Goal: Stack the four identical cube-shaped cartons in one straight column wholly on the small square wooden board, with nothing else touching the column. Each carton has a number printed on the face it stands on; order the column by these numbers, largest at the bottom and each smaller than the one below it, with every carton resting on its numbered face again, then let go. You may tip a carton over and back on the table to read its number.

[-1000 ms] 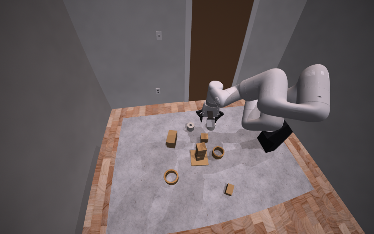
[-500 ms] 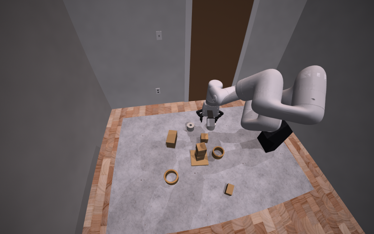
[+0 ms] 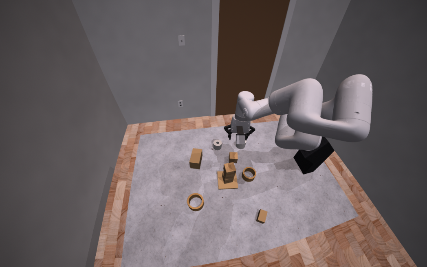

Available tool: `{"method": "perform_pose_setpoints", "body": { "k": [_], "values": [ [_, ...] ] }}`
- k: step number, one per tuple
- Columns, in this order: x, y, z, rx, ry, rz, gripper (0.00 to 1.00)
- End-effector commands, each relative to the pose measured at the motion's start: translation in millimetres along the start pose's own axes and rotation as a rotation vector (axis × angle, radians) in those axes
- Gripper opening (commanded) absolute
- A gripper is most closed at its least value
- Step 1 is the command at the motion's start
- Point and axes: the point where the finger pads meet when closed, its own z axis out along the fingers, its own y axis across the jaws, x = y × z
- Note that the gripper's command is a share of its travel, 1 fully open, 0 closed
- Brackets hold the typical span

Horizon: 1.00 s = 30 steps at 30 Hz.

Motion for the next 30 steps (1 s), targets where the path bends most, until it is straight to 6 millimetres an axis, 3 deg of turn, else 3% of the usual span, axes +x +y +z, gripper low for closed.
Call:
{"method": "perform_pose_setpoints", "body": {
  "k": [1,30],
  "values": [
    [-0.1,1.1,0.0,-0.002,0.0,-0.001,1.0],
    [0.0,3.7,10.2,-0.009,0.006,-0.002,1.0]
  ]
}}
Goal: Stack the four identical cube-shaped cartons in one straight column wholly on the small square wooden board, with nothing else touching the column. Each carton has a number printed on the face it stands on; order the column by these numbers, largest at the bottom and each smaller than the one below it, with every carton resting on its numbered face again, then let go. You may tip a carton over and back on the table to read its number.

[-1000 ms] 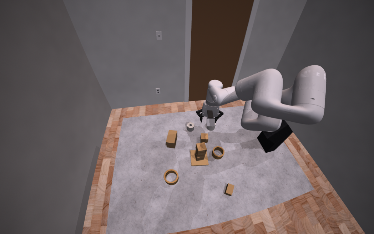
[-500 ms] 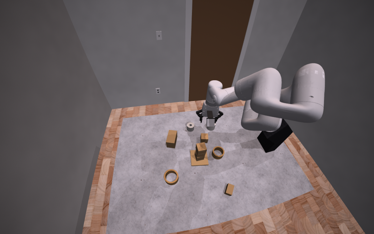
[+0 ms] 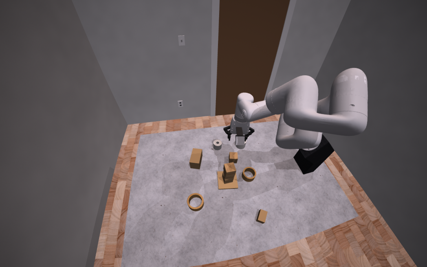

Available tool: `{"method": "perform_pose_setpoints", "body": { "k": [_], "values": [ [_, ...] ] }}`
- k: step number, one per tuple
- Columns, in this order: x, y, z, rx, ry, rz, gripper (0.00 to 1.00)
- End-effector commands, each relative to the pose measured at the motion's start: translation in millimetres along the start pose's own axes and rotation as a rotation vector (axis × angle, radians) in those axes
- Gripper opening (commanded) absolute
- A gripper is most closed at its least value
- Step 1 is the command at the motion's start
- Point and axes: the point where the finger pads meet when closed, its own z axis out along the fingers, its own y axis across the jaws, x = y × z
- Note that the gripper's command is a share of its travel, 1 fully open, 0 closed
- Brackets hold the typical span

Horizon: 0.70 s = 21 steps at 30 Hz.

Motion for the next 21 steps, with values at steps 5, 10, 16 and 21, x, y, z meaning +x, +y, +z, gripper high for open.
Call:
{"method": "perform_pose_setpoints", "body": {
  "k": [5,10,16,21],
  "values": [
    [-0.2,1.7,4.2,-0.004,0.001,-0.001,1.0],
    [-0.3,2.0,8.3,-0.004,0.001,-0.001,1.0],
    [-0.6,1.8,14.0,-0.004,0.001,-0.001,1.0],
    [-0.8,1.4,17.2,-0.003,0.0,-0.001,1.0]
  ]
}}
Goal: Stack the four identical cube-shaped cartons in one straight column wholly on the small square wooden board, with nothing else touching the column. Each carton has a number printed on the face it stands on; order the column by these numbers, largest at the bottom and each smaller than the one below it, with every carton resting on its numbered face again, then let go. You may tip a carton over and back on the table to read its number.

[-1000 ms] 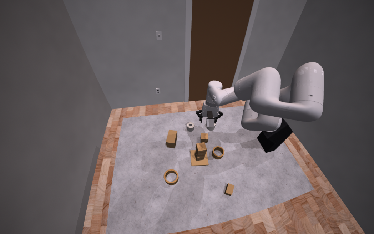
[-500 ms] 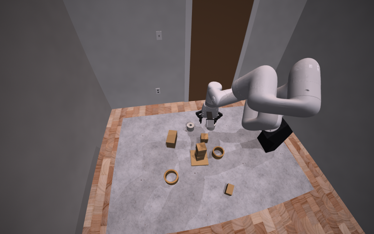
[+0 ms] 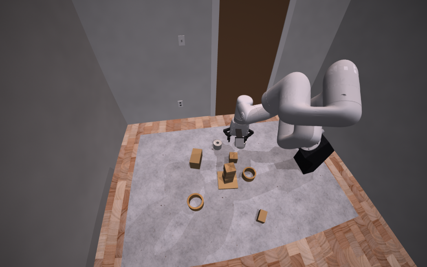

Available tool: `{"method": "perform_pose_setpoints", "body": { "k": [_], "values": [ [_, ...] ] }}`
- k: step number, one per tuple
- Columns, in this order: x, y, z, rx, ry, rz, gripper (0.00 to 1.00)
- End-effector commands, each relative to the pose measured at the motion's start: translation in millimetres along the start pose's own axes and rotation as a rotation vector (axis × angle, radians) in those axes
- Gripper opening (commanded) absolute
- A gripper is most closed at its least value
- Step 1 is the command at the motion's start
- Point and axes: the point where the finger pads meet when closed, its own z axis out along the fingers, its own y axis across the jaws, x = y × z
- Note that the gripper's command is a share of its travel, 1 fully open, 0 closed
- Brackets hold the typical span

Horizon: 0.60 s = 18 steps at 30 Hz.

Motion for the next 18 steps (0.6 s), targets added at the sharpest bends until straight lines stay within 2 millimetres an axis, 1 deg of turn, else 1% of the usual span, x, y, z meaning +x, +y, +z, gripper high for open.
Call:
{"method": "perform_pose_setpoints", "body": {
  "k": [1,10,18],
  "values": [
    [-0.4,0.7,4.2,-0.001,-0.002,-0.001,1.0],
    [-1.2,-2.1,15.1,0.007,-0.008,-0.001,1.0],
    [-0.8,0.5,22.3,0.0,-0.002,-0.001,1.0]
  ]
}}
